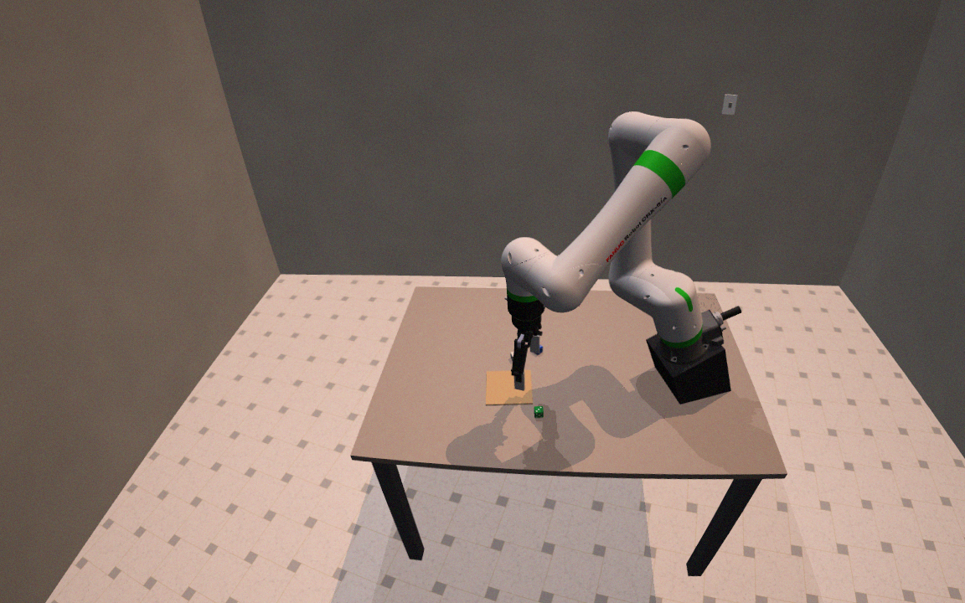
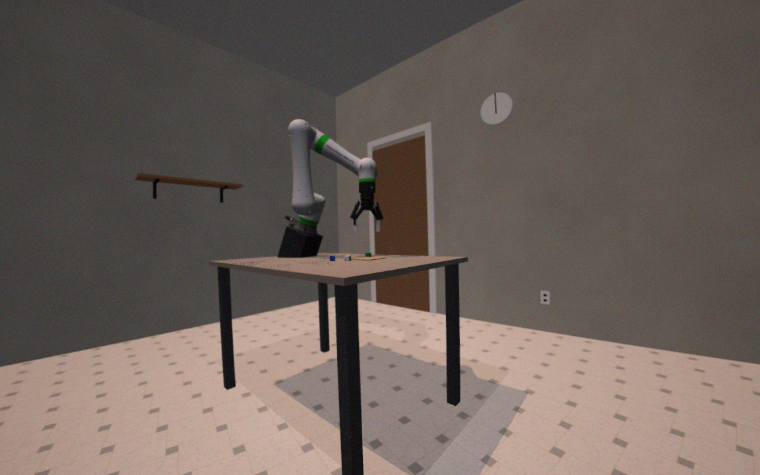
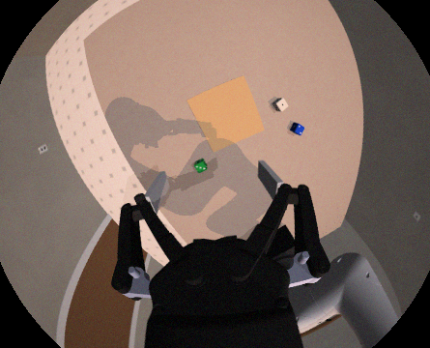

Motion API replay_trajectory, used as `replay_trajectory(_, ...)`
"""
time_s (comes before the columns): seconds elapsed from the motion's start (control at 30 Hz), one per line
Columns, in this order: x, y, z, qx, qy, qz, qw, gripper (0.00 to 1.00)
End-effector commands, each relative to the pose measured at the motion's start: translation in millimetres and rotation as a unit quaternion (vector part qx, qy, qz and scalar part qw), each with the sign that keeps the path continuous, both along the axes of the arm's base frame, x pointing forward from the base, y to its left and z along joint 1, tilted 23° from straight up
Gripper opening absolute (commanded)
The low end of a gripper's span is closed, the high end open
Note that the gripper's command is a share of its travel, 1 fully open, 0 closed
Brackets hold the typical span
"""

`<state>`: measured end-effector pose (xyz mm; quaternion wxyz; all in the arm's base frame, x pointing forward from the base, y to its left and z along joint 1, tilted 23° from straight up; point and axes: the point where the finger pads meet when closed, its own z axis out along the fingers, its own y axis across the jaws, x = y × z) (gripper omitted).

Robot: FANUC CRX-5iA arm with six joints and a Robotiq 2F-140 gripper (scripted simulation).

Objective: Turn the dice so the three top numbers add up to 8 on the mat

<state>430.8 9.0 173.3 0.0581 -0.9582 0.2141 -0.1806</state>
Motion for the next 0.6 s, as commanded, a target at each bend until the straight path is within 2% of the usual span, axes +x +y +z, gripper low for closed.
replay_trajectory(0.0,7.3,-29.8,-2.0,0.029,0.011,-0.067,0.997,1.00)
replay_trajectory(0.2,13.2,-77.0,-4.5,0.071,0.017,-0.172,0.982,1.00)
replay_trajectory(0.27,13.2,-77.0,-4.5,0.071,0.017,-0.172,0.982,1.00)
replay_trajectory(0.33,15.0,-105.0,-5.6,0.096,0.019,-0.230,0.968,1.00)
replay_trajectory(0.4,15.2,-111.5,-5.9,0.101,0.019,-0.244,0.964,1.00)
replay_trajectory(0.57,15.3,-149.4,-7.0,0.133,0.017,-0.317,0.939,1.00)
